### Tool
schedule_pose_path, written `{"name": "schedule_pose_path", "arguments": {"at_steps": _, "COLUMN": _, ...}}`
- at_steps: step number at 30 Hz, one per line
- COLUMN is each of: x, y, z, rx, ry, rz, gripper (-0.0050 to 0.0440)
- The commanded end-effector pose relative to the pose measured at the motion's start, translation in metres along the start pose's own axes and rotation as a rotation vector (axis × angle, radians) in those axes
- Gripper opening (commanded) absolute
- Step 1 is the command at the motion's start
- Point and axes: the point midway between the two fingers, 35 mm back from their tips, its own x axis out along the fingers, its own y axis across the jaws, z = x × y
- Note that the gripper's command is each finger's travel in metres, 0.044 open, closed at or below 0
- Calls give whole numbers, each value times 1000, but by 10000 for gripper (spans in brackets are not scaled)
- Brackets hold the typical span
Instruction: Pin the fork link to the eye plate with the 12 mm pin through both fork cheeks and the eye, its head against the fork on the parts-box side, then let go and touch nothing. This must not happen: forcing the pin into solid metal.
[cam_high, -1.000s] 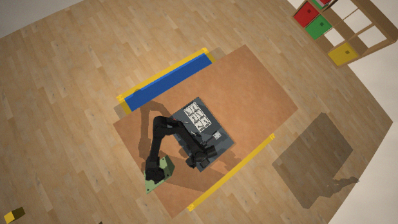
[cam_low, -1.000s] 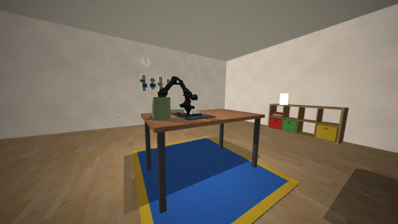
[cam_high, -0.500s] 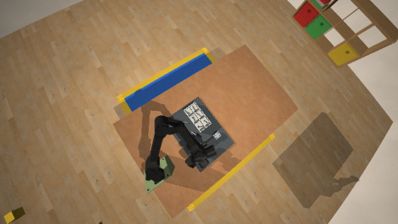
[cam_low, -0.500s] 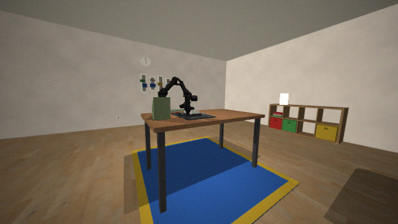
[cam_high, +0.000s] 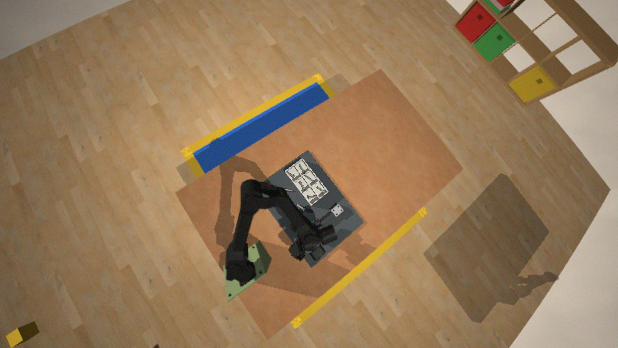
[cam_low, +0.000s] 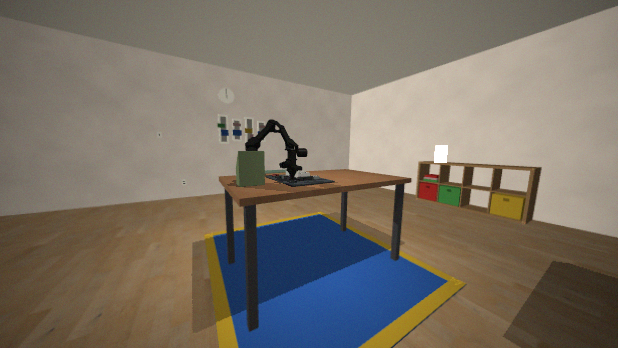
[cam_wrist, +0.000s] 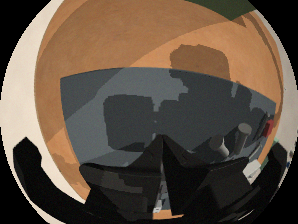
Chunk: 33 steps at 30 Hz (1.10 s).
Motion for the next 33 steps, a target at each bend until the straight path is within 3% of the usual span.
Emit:
{"name": "schedule_pose_path", "arguments": {"at_steps": 1, "x": 1, "y": 0, "z": -4, "rx": -2, "ry": 4, "rz": -2, "gripper": 0}}
{"name": "schedule_pose_path", "arguments": {"at_steps": 33, "x": 2, "y": 0, "z": -15, "rx": -2, "ry": 4, "rz": -2, "gripper": 0}}
